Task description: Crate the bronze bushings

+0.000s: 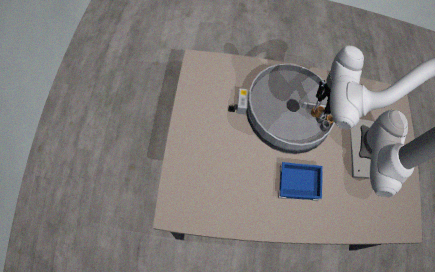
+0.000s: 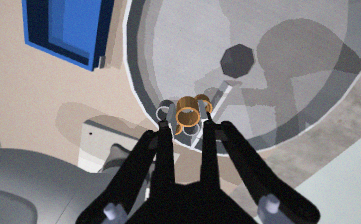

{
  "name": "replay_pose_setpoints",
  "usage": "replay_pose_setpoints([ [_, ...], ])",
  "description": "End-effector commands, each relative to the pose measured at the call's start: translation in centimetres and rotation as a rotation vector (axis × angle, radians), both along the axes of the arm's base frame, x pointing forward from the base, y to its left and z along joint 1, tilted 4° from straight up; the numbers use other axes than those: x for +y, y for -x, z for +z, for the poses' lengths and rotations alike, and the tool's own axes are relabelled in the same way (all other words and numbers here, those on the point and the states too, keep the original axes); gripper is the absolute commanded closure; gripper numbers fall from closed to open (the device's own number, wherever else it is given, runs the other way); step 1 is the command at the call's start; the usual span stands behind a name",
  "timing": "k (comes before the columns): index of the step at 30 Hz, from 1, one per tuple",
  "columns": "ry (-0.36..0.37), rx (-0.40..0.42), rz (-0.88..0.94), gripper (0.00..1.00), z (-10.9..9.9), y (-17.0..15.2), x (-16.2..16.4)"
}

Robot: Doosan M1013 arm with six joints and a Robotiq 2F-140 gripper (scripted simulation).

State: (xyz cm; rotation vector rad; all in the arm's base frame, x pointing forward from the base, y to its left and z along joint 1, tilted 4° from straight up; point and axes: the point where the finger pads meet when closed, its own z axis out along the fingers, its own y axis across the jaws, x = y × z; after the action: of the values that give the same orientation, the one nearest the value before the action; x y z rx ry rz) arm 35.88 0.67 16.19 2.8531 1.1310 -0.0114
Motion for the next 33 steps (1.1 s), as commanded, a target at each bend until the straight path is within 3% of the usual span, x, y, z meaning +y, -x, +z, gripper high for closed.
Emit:
replay_pose_setpoints([
  [1, -0.002, -0.008, 0.004, 1.00, 0.6, -0.3, 0.4],
  [15, -0.002, -0.008, 0.004, 1.00, 0.1, -0.4, 6.6],
  [30, -0.002, -0.008, 0.004, 1.00, -0.8, -0.6, 20.1],
  [33, -0.002, -0.008, 0.004, 1.00, -0.9, -0.6, 21.3],
])
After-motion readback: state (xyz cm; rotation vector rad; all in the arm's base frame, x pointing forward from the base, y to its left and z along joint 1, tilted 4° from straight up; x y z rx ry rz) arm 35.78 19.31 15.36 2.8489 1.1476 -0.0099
